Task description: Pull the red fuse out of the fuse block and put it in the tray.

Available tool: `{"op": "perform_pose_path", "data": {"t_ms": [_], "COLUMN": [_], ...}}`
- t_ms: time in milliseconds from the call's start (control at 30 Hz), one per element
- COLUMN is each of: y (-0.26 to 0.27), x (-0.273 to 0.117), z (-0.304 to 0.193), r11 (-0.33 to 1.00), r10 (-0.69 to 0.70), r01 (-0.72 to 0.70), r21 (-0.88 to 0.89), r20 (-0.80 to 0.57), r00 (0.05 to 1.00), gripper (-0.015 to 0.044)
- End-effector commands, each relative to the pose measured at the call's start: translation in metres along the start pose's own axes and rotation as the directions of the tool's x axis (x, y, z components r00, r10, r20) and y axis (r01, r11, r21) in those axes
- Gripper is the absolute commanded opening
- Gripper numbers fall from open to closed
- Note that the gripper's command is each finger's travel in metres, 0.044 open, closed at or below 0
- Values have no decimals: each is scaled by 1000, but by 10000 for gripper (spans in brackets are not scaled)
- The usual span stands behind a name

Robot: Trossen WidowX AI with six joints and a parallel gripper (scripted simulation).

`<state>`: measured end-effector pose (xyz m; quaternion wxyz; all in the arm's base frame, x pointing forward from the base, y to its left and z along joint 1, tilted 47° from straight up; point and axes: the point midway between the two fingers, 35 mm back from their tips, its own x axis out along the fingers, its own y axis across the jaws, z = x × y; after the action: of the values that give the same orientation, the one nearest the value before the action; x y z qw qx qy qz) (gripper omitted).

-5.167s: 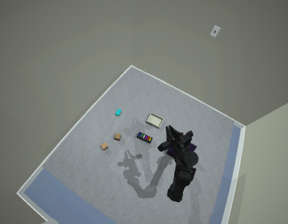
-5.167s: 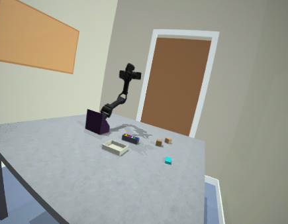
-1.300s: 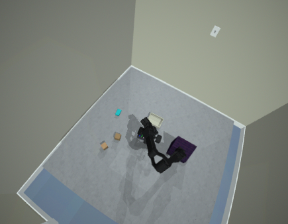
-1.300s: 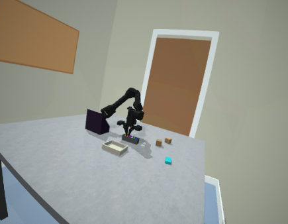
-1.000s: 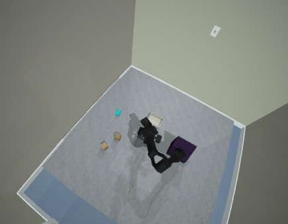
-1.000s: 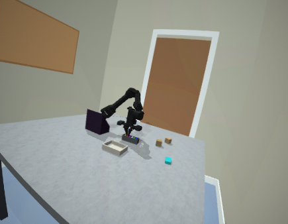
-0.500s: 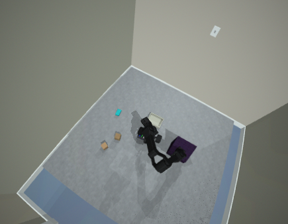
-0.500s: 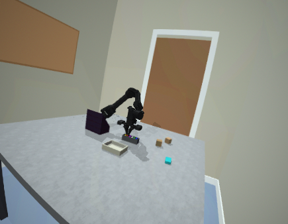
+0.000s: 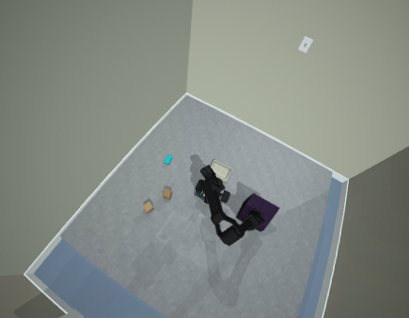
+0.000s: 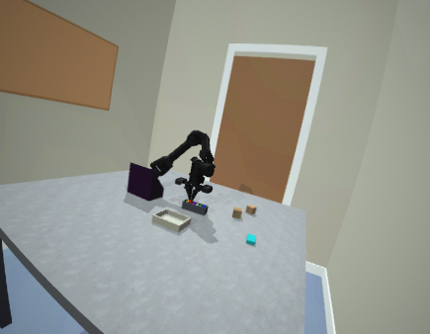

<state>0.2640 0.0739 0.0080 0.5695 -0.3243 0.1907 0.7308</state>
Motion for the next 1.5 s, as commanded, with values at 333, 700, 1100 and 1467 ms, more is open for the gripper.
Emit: {"op": "perform_pose_path", "data": {"t_ms": [333, 700, 1100, 1467], "y": [0, 0, 0, 0], "x": [-8, -14, -19, -25], "z": [0, -1, 0, 0], "r11": [1000, 1000, 1000, 1000], "r10": [-2, -2, -3, -3], "r01": [2, 2, 3, 3], "r21": [-4, -3, -2, -1], "r20": [-2, -2, -2, -1], "r00": [1000, 1000, 1000, 1000], "gripper": [0, 0, 0, 0]}}
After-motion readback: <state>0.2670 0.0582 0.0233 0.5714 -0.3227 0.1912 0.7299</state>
